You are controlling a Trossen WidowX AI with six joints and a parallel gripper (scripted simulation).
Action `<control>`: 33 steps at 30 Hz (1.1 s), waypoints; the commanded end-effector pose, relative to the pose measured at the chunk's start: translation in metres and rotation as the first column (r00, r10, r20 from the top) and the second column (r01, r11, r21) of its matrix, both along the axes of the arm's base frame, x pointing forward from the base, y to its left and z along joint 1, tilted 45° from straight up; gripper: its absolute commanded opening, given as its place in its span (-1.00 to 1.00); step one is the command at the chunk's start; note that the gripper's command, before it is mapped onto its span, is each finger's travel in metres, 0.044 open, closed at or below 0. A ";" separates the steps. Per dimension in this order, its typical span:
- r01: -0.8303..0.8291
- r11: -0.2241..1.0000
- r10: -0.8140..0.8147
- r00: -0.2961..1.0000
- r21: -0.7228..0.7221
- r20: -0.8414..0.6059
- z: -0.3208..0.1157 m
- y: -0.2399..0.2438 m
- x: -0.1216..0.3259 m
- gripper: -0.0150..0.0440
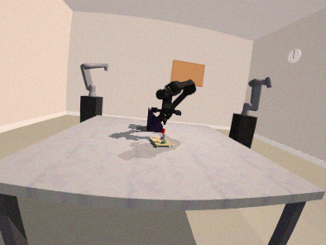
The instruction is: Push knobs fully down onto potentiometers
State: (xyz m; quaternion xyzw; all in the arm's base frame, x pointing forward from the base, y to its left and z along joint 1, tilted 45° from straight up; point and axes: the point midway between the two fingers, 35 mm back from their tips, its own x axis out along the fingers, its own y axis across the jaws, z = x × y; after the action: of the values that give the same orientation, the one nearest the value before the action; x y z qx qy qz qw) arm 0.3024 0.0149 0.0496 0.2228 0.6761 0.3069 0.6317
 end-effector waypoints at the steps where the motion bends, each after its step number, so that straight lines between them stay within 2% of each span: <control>1: 0.001 1.000 -0.001 1.000 0.003 -0.003 -0.003 0.004 -0.001 -0.49; 33: 0.001 1.000 -0.001 1.000 0.004 -0.002 -0.016 0.016 -0.003 -0.49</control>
State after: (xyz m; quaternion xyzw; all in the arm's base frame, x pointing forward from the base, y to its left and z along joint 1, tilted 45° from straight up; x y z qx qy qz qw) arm 0.2993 0.0304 0.0341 0.2231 0.6767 0.3076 0.6306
